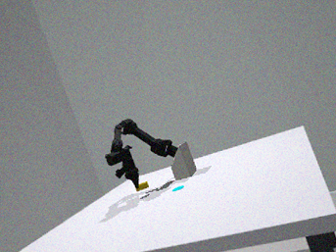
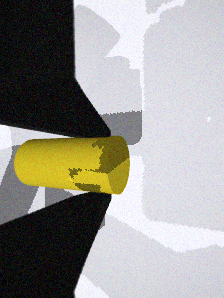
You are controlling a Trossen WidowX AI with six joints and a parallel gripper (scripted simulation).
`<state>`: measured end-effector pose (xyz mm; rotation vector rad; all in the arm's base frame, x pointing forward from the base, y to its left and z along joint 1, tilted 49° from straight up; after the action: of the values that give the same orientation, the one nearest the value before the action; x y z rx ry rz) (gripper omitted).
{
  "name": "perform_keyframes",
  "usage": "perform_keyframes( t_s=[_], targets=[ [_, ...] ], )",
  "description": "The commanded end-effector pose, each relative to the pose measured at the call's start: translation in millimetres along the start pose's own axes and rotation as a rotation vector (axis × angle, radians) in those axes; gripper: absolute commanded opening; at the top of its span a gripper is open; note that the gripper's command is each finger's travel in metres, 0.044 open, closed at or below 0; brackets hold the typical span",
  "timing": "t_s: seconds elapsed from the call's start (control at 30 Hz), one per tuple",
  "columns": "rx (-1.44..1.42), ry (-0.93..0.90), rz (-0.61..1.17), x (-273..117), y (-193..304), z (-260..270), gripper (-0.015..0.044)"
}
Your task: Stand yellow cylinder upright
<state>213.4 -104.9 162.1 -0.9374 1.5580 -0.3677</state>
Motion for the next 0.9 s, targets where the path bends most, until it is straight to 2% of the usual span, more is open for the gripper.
perform_keyframes(
  t_s=[0.0,0.87],
  targets=[
    [0.009,-0.002,-0.006,-4.7,-2.4,1.3,0.0105],
    [0.020,0.015,0.006,-29.0,-0.7,1.9,0.0105]
  ],
)
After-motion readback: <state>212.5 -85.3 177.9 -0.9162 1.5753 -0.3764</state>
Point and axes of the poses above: the point midway between the two fingers, 35 mm back from their tips, its own x axis out along the fingers, its own z axis across the jaws, y = z × x, the point moved 7 cm from there along -x, back along the fingers, and after that the axes turned 8 degrees about x, right-handed, at the moved point
